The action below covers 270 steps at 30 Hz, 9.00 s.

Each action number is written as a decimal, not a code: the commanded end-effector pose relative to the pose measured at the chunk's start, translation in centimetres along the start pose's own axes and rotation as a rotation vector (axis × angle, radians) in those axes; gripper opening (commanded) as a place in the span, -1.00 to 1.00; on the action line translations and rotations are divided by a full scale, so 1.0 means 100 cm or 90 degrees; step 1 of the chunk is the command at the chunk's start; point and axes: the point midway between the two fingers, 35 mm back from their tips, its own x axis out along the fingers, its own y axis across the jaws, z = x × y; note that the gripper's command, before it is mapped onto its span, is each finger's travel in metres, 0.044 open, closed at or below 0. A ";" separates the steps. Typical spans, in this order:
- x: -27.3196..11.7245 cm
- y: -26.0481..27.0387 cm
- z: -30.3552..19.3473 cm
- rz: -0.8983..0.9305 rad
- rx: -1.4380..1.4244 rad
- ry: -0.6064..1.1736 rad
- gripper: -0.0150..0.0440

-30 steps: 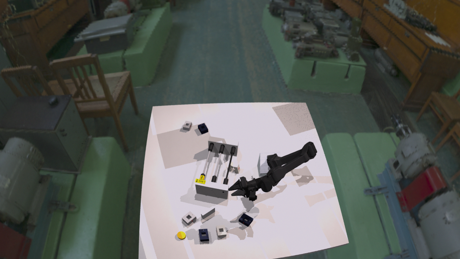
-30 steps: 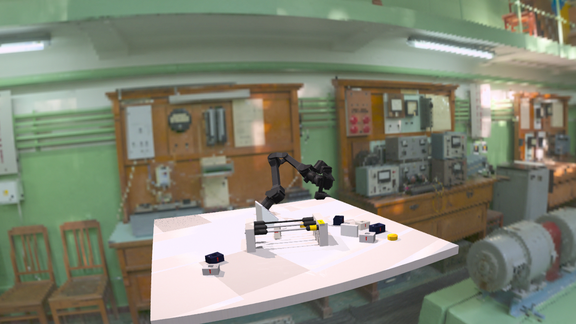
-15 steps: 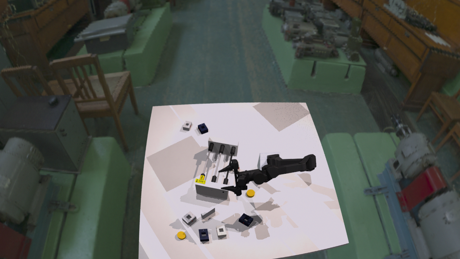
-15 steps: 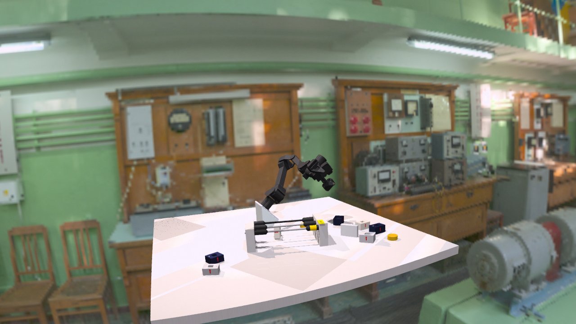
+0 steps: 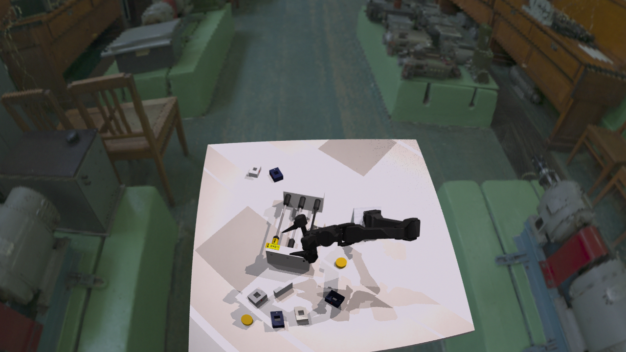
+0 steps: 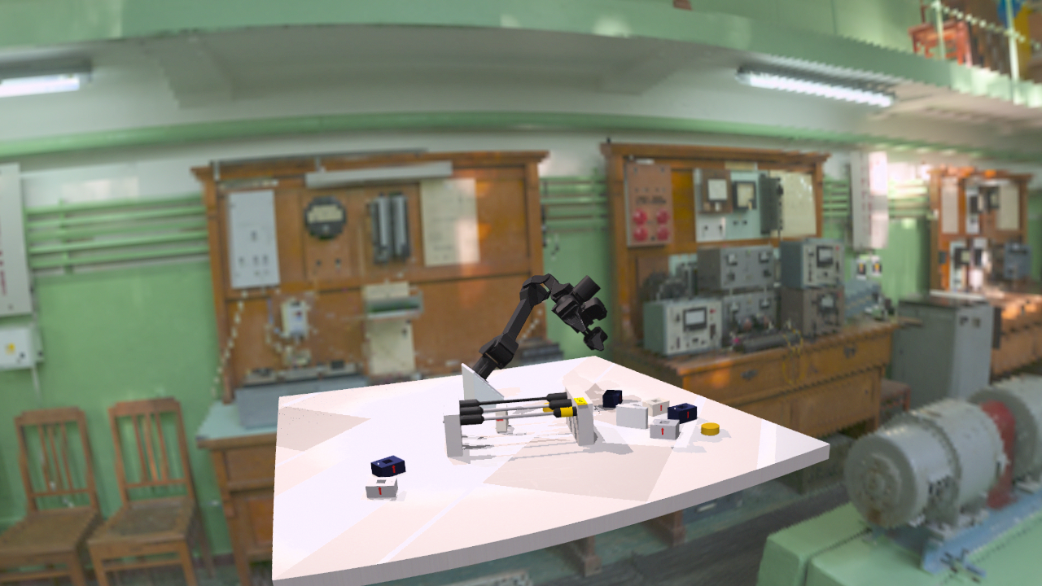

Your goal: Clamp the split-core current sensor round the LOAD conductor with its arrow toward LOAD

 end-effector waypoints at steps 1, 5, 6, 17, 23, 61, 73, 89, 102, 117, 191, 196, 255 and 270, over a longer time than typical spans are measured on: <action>0.027 -0.008 -0.023 0.078 0.034 0.125 1.00; 0.046 -0.017 -0.048 0.171 0.108 0.240 1.00; 0.050 -0.019 -0.054 0.195 0.131 0.264 1.00; 0.066 -0.039 -0.079 0.342 0.331 0.372 1.00; 0.066 -0.039 -0.079 0.342 0.331 0.372 1.00; -0.079 -0.023 -0.272 0.078 0.674 0.610 0.48; -0.067 -0.015 -0.283 0.077 0.673 0.611 0.48; -0.051 -0.001 -0.298 0.078 0.674 0.610 0.48; -0.042 0.005 -0.304 0.079 0.667 0.605 0.39; -0.042 0.005 -0.304 0.079 0.667 0.605 -0.15; -0.103 -0.017 -0.275 0.582 -0.134 0.434 0.59; -0.101 -0.019 -0.275 0.625 -0.207 0.397 0.59; -0.076 0.019 -0.310 0.624 -0.215 0.395 0.34; -0.082 -0.003 -0.294 0.621 -0.215 0.400 -0.49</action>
